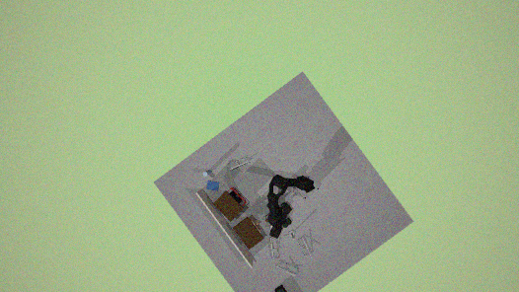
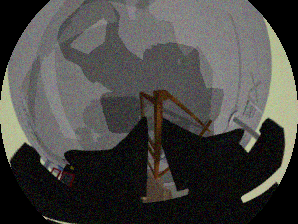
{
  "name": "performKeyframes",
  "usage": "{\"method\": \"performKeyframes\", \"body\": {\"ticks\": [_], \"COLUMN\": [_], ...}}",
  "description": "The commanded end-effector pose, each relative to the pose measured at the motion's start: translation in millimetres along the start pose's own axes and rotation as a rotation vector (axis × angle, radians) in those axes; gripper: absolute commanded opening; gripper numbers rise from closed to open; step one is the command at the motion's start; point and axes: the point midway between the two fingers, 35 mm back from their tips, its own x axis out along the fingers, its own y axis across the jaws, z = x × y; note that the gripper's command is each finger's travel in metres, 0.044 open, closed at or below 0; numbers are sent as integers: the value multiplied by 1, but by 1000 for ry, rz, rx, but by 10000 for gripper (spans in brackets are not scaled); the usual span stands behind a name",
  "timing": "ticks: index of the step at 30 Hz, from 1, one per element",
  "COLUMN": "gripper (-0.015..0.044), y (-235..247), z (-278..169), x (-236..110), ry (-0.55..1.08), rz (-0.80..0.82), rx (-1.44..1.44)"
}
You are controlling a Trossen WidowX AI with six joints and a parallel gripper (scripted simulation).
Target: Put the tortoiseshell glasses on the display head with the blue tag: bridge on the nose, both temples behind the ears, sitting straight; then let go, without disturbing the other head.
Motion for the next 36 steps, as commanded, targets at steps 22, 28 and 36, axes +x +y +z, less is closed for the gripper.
{"method": "performKeyframes", "body": {"ticks": [22,28,36], "gripper": [0,0,0], "y": [-4,-5,-9], "z": [-5,-4,-4], "x": [-59,-90,-103], "ry": [2,1,1], "rz": [-7,-5,-4], "rx": [-2,-2,-2]}}
